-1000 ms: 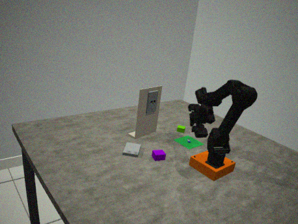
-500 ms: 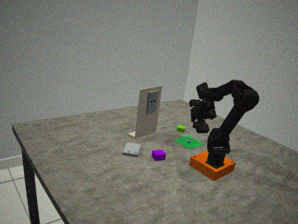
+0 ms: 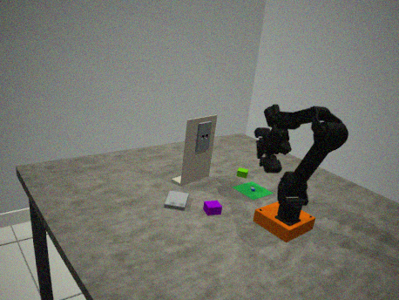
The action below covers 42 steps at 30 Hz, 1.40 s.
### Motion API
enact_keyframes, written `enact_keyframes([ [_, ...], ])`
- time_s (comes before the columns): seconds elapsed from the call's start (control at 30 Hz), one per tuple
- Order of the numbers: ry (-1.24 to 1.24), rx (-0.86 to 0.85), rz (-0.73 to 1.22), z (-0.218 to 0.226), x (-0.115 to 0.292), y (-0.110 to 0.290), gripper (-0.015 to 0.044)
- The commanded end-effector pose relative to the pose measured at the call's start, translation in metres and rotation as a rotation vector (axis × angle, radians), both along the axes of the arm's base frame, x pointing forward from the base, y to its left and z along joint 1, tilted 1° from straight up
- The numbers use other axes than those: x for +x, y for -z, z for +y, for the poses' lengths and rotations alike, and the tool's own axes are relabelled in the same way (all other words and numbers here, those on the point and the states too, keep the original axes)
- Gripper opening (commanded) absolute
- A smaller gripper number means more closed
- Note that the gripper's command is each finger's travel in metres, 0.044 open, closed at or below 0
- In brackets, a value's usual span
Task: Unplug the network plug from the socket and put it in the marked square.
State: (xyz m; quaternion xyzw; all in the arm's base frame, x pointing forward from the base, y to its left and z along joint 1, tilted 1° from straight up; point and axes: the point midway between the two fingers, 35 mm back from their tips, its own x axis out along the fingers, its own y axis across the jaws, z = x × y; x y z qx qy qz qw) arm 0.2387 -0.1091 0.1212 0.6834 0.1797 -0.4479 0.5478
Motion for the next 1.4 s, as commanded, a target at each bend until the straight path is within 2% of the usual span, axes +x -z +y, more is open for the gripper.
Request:
enact_keyframes([
  [0.0, 0.000, -0.003, -0.006, -0.001, 0.002, -0.012, 0.0156],
  [0.97, 0.002, -0.006, -0.014, 0.002, -0.005, -0.098, 0.0156],
  [1.3, 0.002, -0.006, -0.014, 0.002, -0.005, -0.098, 0.0419],
  [1.37, 0.002, -0.006, -0.014, 0.002, -0.005, -0.098, 0.0440],
])
